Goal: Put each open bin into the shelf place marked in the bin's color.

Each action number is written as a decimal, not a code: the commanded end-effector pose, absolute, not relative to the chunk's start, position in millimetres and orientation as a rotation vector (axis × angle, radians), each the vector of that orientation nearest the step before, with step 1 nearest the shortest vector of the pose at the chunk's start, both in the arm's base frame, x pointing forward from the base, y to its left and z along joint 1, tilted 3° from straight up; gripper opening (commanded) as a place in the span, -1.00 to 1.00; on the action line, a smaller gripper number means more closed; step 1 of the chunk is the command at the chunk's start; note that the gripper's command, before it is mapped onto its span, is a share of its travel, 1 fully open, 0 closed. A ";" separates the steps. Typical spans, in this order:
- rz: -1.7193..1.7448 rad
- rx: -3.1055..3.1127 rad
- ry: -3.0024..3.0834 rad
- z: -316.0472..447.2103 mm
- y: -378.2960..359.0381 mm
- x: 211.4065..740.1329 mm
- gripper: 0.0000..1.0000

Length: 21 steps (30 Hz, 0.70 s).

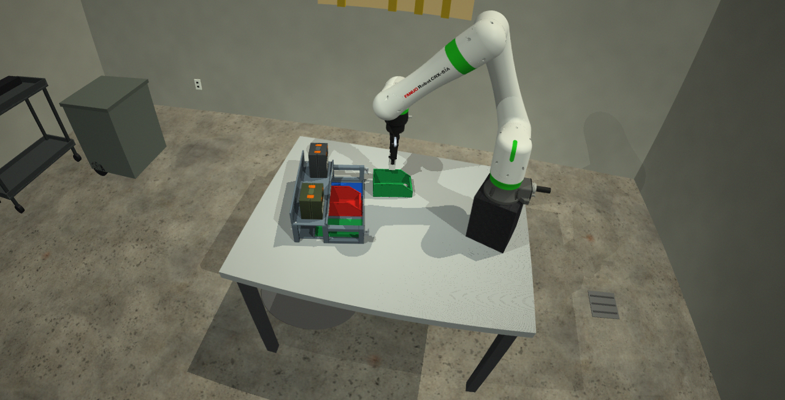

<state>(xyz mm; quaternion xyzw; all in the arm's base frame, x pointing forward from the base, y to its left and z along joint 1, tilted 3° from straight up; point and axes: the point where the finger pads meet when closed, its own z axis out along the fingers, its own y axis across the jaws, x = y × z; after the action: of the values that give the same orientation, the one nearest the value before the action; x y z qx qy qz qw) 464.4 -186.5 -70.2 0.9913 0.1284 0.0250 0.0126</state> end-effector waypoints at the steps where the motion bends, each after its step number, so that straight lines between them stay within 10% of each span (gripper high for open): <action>1: 0.078 3.089 0.400 -70.0 -186.6 464.5 -0.69; 21: 0.078 3.089 0.400 -72.7 -186.6 464.7 -0.69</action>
<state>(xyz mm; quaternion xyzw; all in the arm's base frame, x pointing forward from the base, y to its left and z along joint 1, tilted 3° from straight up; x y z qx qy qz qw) 464.5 -186.5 -72.2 0.9913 0.1284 0.0250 0.0126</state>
